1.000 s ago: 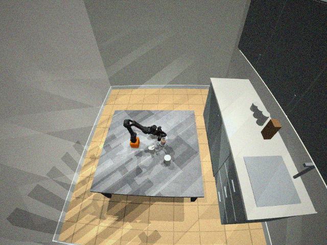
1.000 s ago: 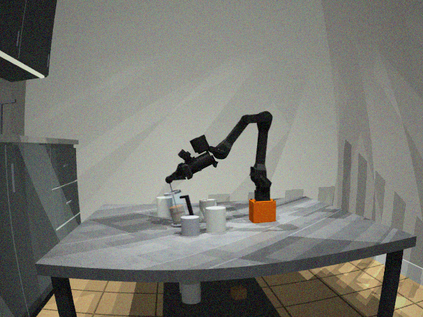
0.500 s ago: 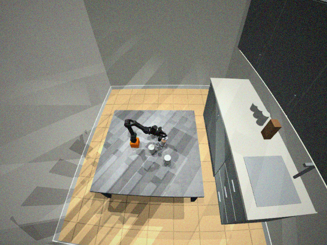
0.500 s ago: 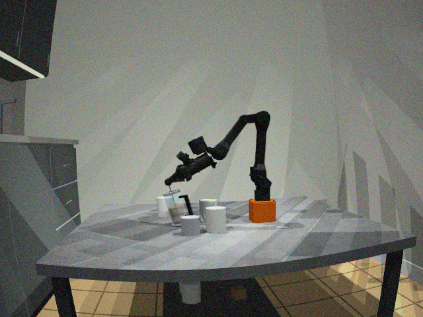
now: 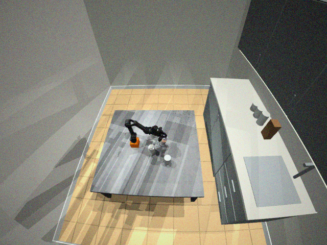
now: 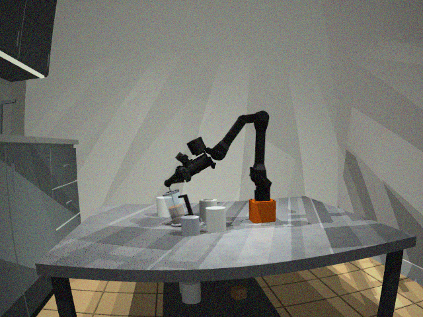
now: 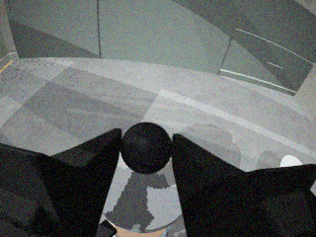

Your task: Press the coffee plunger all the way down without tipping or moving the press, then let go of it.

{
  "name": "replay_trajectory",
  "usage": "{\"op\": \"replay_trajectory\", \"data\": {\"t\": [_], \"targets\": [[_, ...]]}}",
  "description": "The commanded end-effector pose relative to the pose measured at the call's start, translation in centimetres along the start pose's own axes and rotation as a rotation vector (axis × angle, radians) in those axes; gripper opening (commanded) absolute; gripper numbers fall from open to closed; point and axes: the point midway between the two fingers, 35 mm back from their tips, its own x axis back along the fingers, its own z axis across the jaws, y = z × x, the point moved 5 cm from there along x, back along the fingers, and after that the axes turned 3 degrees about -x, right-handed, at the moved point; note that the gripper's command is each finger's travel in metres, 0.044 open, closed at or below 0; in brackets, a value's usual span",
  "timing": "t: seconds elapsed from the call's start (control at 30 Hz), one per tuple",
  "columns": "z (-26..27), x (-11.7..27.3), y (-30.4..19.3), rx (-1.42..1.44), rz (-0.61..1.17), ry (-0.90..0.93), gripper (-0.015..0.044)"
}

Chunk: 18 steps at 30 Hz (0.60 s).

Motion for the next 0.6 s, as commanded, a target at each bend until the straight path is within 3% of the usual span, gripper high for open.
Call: {"op": "replay_trajectory", "data": {"t": [0.0,0.57], "targets": [[-0.05,-0.40,-0.79,0.007,0.034,-0.001,0.0127],[-0.04,-0.62,-0.60,0.007,0.034,-0.001,0.0127]]}}
